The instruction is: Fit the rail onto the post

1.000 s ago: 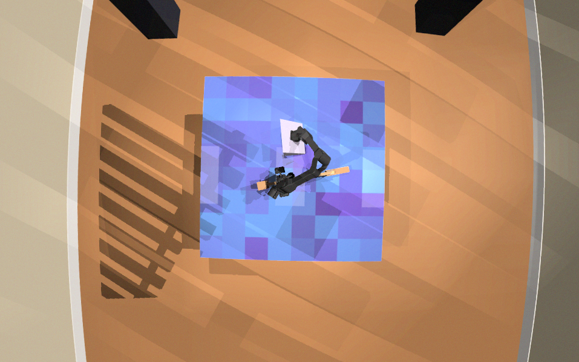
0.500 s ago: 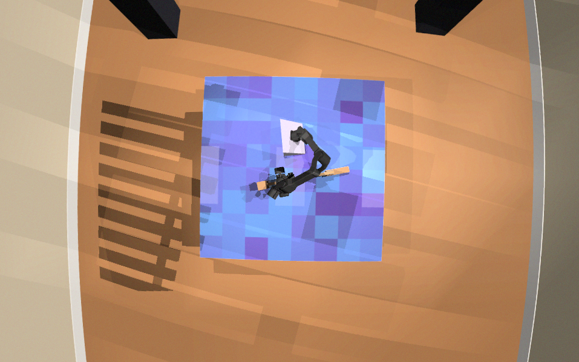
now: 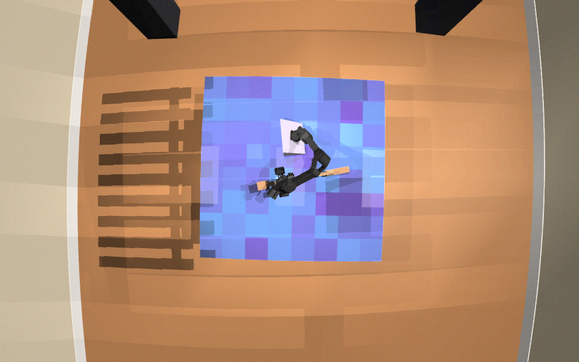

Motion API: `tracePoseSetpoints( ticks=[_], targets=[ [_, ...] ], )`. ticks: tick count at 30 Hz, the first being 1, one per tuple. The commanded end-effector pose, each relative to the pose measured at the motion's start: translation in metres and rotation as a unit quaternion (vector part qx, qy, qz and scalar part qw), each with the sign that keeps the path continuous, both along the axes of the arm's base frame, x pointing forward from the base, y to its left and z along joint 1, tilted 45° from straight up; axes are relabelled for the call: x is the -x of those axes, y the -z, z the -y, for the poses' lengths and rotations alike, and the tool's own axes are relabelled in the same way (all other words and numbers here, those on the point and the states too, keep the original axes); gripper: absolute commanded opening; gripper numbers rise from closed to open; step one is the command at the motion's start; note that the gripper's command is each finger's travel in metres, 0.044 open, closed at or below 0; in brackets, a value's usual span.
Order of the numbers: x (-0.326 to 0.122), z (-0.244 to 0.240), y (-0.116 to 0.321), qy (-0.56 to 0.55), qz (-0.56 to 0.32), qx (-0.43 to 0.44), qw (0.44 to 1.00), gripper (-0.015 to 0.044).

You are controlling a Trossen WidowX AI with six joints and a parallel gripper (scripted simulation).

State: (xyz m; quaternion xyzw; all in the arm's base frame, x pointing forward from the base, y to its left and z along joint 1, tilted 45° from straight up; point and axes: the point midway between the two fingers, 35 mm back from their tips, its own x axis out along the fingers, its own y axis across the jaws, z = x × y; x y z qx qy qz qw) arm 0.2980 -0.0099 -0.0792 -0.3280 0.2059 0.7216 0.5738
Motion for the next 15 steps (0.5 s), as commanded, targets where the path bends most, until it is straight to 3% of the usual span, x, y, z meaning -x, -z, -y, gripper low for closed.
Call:
tracePoseSetpoints(
  ticks=[1, 4, 15],
  targets=[
    [0.000, 0.000, -0.010, 0.001, 0.001, 0.001, 1.000, 0.0440],
    [0.004, 0.000, -0.040, 0.002, 0.004, 0.002, 1.000, 0.0440],
    [0.004, 0.000, -0.042, 0.003, 0.004, 0.002, 1.000, 0.0440]
  ],
)
